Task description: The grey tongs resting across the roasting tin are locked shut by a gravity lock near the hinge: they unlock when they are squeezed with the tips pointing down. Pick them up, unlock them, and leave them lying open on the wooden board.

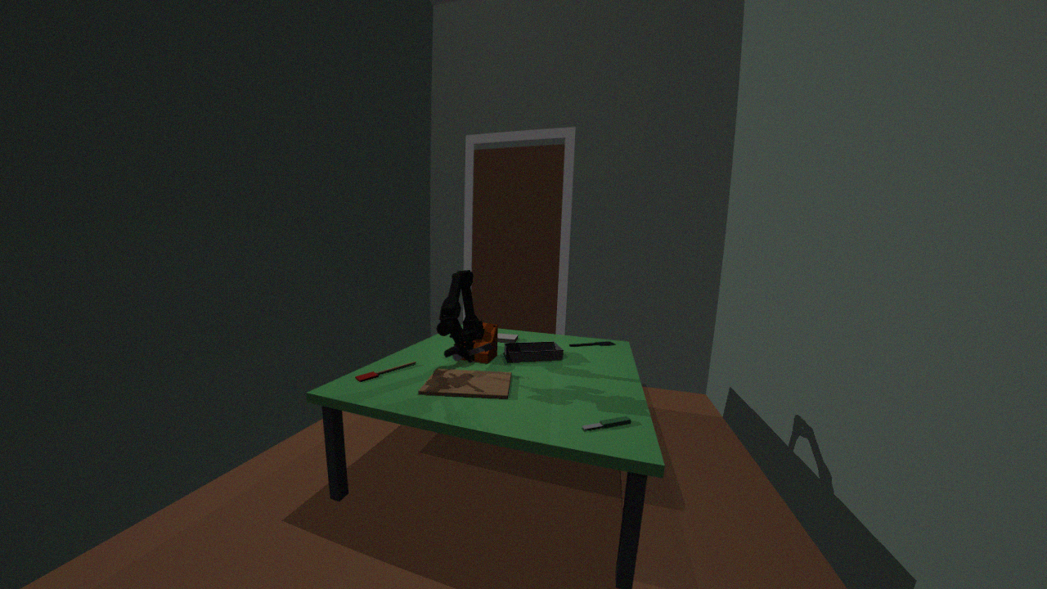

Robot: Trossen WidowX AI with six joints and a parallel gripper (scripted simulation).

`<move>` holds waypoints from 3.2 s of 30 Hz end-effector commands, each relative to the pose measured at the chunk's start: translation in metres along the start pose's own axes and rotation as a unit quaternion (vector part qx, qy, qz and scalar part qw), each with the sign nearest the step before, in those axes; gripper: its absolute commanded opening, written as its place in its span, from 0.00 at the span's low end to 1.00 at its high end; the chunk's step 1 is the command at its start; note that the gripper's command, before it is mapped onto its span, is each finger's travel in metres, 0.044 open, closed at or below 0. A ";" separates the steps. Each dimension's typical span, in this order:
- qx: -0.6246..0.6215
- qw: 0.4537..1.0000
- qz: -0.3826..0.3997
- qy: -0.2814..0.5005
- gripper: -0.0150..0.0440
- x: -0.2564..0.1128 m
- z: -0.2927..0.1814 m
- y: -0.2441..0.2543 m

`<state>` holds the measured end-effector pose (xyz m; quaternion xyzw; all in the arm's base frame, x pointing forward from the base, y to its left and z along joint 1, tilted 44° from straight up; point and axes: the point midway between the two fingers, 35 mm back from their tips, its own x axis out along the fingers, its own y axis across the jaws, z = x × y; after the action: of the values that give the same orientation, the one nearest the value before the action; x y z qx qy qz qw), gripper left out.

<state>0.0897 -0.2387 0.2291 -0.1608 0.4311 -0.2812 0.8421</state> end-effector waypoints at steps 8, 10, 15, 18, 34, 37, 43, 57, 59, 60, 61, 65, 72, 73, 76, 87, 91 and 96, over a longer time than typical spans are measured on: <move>0.003 0.996 -0.010 0.085 0.00 0.002 0.003 -0.002; 0.002 0.995 -0.013 0.100 0.00 0.003 0.004 -0.002; -0.001 0.991 -0.025 0.135 0.00 0.002 0.005 -0.003; -0.005 0.987 -0.034 0.156 0.00 0.001 0.007 -0.004; -0.033 0.966 -0.099 0.238 0.00 -0.009 0.019 -0.011; -0.033 0.966 -0.099 0.238 0.00 -0.009 0.019 -0.011; -0.033 0.966 -0.099 0.238 0.00 -0.009 0.019 -0.011; -0.033 0.966 -0.099 0.238 0.00 0.009 0.012 -0.015; -0.033 0.966 -0.099 0.238 0.00 0.012 0.011 -0.016; -0.033 0.966 -0.099 0.238 0.00 0.014 0.010 -0.016; -0.033 0.966 -0.099 0.238 0.00 0.015 0.010 -0.016; -0.033 0.966 -0.099 0.238 0.00 0.021 0.007 -0.018; -0.033 0.966 -0.099 0.238 0.00 0.030 0.001 -0.020; -0.033 0.966 -0.099 0.238 0.00 0.032 0.001 -0.020; -0.033 0.966 -0.099 0.238 0.00 0.036 -0.002 -0.021; -0.034 0.965 -0.100 0.238 0.00 0.046 -0.009 -0.024; -0.032 0.965 -0.104 0.238 0.04 0.044 -0.008 -0.026; -0.032 0.965 -0.104 0.238 0.27 0.044 -0.008 -0.026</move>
<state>0.0955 -0.2864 0.2095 -0.1598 0.6094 -0.3830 0.6756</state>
